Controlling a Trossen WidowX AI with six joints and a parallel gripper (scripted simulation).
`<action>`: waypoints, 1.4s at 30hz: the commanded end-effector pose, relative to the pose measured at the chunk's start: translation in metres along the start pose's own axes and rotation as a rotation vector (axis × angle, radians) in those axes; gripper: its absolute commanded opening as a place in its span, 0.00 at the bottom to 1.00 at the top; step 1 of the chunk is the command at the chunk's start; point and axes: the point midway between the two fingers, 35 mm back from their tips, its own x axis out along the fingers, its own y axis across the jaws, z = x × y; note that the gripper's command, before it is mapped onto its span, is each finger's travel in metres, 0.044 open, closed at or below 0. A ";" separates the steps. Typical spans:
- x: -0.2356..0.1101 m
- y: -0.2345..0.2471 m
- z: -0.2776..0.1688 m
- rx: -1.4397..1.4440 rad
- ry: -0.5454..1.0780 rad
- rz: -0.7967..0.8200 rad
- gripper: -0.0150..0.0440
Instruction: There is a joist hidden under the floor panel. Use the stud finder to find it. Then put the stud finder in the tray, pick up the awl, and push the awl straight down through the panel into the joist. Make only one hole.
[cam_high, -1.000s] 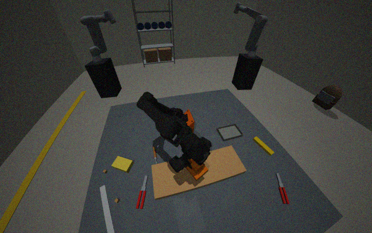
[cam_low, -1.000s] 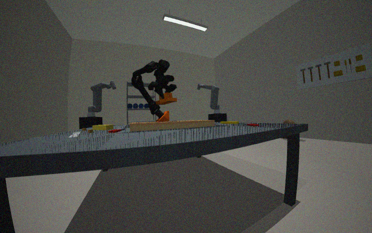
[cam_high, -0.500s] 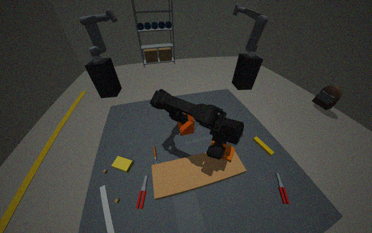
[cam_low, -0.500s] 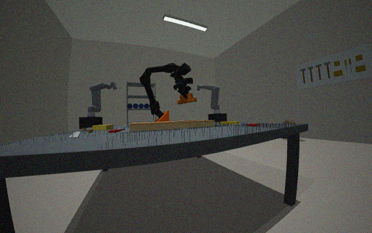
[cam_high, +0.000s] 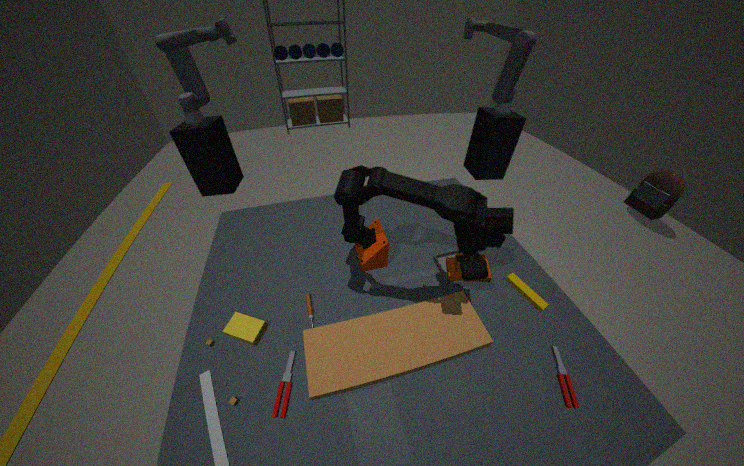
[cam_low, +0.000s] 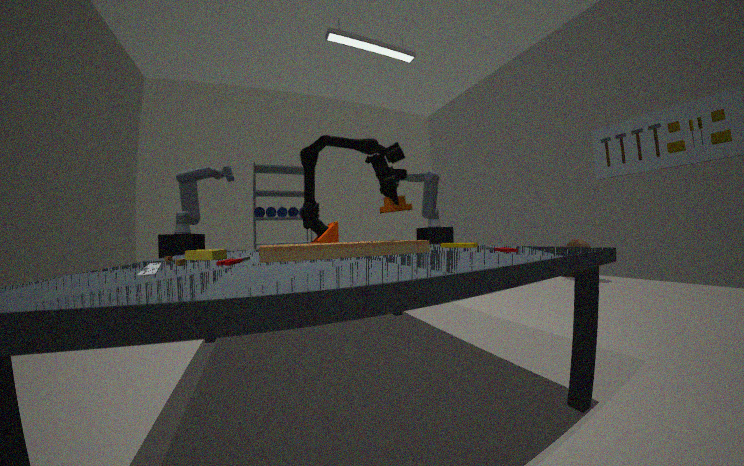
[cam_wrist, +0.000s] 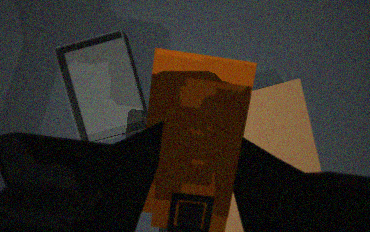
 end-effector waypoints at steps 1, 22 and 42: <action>0.010 0.032 0.011 -0.085 0.005 0.026 0.25; 0.066 0.151 0.018 -0.387 0.083 0.101 0.25; 0.107 0.149 0.005 -0.386 0.084 0.100 0.25</action>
